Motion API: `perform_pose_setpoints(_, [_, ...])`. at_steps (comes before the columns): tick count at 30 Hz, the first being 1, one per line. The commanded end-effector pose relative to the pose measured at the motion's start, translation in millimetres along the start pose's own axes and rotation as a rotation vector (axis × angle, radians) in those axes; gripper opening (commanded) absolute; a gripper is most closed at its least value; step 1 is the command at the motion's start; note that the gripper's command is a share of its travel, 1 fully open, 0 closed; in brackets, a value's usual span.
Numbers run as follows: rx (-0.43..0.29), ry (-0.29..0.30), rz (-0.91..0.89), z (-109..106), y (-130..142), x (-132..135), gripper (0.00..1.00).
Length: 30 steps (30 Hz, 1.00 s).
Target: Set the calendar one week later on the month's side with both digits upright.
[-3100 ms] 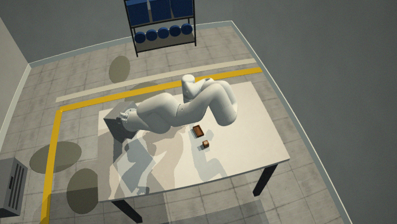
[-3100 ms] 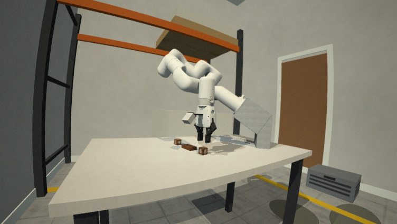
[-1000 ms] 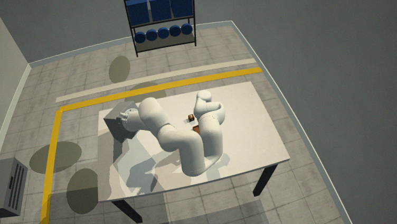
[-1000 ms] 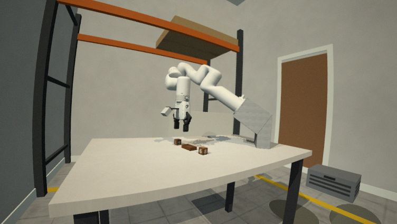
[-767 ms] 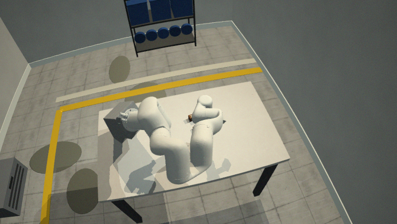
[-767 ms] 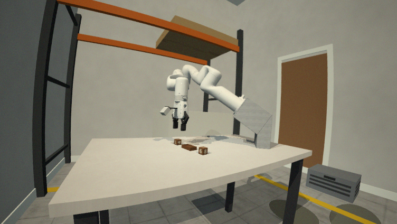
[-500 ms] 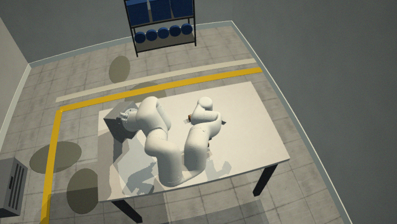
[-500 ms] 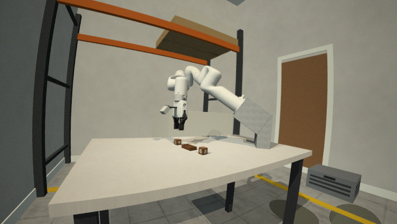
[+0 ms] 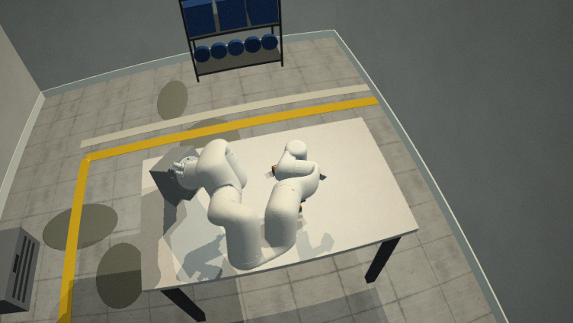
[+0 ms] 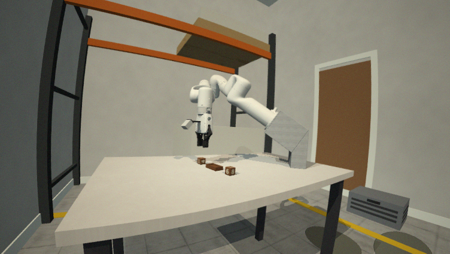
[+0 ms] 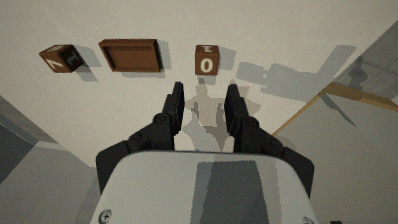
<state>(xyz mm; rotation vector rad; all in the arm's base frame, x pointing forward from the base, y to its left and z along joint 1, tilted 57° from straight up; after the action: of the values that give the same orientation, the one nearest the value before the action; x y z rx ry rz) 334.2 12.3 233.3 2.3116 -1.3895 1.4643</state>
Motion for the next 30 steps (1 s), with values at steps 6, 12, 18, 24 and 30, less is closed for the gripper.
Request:
perform_pose_setpoints(6, [0.002, 0.0, 0.0, -0.5, -0.6, 0.0, 0.49])
perform_pose_setpoints(12, [0.002, 0.0, 0.0, -0.5, -0.6, 0.0, 0.49])
perform_pose_setpoints(18, [0.002, 0.0, 0.0, 0.9, -0.6, 0.1, 0.49])
perform_pose_setpoints(24, [0.001, -0.001, 0.0, 3.4, -0.7, 0.2, 0.49])
perform_pose_setpoints(30, [0.001, -0.001, 0.0, 9.0, -0.7, 0.5, 0.49])
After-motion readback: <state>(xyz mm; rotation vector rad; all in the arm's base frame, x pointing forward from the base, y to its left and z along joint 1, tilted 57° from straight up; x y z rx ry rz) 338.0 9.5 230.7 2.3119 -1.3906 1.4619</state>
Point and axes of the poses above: the point where the finger pads meet when closed, its own z axis out along the fingers, its own x axis across the jaws, y = z × x, the point moved 4 cm from there along -z, back along the fingers, and after that the axes turned 7 degrees about -z, right-handed, at the moved point
